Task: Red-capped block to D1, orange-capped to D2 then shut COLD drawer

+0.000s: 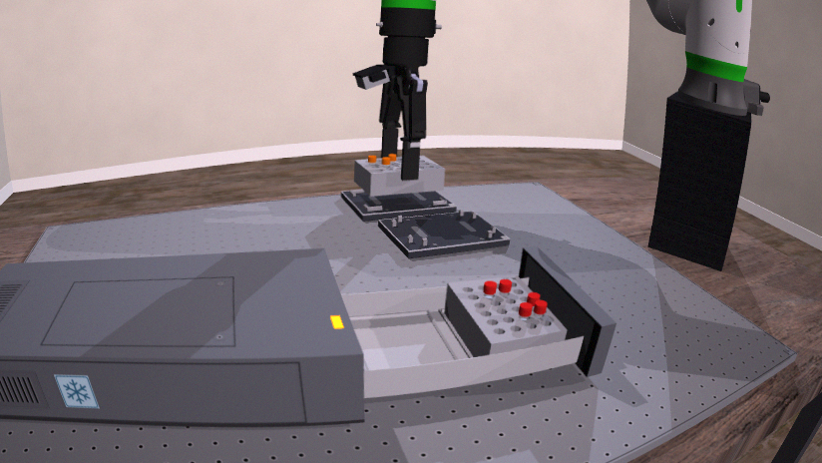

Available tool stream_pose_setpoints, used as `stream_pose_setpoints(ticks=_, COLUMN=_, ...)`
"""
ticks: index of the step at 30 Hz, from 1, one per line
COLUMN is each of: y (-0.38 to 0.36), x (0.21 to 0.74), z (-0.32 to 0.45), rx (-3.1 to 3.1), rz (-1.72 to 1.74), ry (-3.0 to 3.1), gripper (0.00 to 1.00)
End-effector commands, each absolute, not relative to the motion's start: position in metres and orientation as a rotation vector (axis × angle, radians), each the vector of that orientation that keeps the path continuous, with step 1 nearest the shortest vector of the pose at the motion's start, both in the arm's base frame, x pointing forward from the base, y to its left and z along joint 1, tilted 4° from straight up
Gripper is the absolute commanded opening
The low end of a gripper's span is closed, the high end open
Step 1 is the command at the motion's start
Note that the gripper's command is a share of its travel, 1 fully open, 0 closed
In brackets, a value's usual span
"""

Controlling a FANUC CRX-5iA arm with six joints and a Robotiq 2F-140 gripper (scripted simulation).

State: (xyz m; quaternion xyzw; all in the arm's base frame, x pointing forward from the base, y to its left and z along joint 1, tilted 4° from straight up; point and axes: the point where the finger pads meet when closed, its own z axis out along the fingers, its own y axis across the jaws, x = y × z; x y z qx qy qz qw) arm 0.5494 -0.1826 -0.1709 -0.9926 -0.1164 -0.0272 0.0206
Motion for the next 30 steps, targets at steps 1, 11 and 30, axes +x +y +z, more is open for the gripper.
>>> stream_pose_setpoints(ticks=1, y=-0.1829, x=0.5503, z=-0.1704, rx=-3.079, rz=-0.087, ry=-0.361, gripper=0.1)
stream_pose_setpoints(ticks=11, y=-0.1829, x=0.5503, z=-0.1717, rx=-3.079, rz=-0.087, ry=-0.361, gripper=0.1)
stream_pose_setpoints(ticks=30, y=-0.1828, x=0.5505, z=-0.1745, rx=-3.079, rz=-0.087, ry=-0.361, gripper=0.1)
